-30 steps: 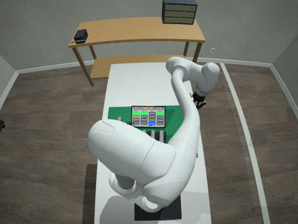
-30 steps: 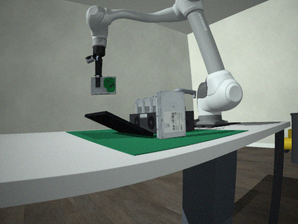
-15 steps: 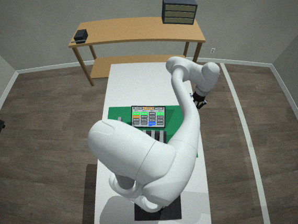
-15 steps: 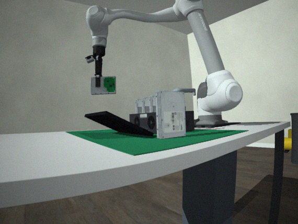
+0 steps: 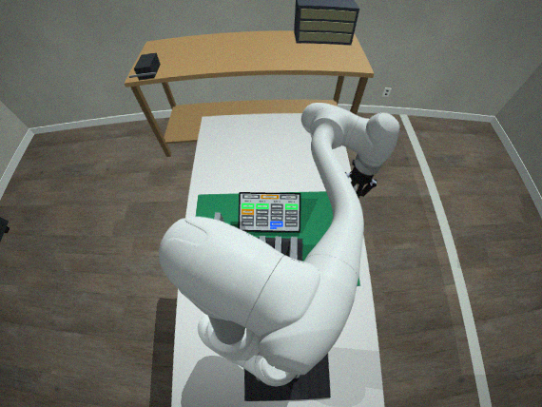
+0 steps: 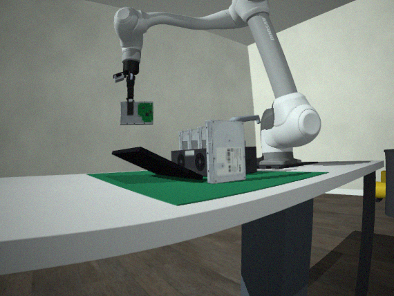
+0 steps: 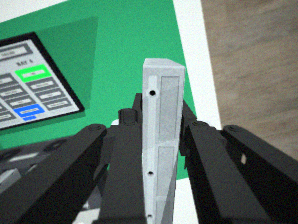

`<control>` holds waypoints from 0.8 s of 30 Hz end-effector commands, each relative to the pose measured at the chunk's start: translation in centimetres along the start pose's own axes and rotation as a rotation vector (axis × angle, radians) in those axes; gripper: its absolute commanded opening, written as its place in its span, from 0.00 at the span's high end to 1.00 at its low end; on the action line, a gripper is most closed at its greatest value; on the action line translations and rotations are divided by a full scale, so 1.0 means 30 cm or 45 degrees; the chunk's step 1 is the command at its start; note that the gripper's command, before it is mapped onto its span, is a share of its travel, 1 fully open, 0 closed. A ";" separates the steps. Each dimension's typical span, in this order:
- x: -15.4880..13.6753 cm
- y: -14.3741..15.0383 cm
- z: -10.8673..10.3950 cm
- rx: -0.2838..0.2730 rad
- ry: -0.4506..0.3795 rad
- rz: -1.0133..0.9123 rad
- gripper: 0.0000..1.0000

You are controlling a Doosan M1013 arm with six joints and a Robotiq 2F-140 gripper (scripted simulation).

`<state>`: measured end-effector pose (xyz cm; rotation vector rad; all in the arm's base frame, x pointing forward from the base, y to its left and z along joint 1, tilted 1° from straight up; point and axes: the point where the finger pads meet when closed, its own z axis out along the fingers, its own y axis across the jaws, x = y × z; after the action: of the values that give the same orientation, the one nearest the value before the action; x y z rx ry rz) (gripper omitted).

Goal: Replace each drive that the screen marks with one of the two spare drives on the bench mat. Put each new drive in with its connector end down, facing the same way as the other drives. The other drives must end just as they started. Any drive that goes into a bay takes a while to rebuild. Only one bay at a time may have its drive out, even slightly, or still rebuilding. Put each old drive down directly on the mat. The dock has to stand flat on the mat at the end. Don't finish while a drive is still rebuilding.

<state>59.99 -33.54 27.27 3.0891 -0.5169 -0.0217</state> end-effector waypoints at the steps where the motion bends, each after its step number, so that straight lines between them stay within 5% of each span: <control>1: 0.001 0.000 -0.003 0.003 0.002 -0.096 0.90; 24: 0.001 0.000 -0.003 0.003 0.003 -0.380 0.90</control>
<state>59.99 -33.54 27.27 3.1329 -0.1378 -0.0216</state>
